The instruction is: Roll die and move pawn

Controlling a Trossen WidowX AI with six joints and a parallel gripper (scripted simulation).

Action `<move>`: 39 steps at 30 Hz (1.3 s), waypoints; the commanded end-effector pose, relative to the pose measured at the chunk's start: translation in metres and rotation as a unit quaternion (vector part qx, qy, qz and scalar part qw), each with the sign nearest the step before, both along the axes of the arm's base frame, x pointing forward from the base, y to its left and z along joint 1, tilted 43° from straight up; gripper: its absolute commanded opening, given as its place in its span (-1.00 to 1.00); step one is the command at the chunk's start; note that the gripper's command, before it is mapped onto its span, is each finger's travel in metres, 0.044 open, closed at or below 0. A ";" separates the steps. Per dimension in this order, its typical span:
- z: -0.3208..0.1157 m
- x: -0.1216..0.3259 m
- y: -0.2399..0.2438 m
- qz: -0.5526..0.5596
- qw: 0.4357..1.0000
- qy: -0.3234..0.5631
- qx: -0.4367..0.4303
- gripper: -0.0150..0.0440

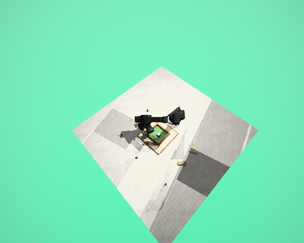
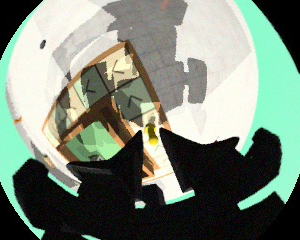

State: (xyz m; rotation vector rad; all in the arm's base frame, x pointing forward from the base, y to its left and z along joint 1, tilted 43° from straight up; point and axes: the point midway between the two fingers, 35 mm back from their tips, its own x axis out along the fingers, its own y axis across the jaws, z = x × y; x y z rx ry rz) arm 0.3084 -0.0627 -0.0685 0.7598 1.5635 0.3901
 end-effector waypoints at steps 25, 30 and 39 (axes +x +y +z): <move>0.060 0.004 -0.061 -0.003 1.000 0.006 0.002 -0.49; 0.083 0.000 -0.079 -0.003 1.000 0.006 0.002 -0.49; 0.084 0.006 -0.078 -0.003 1.000 0.006 0.002 -0.49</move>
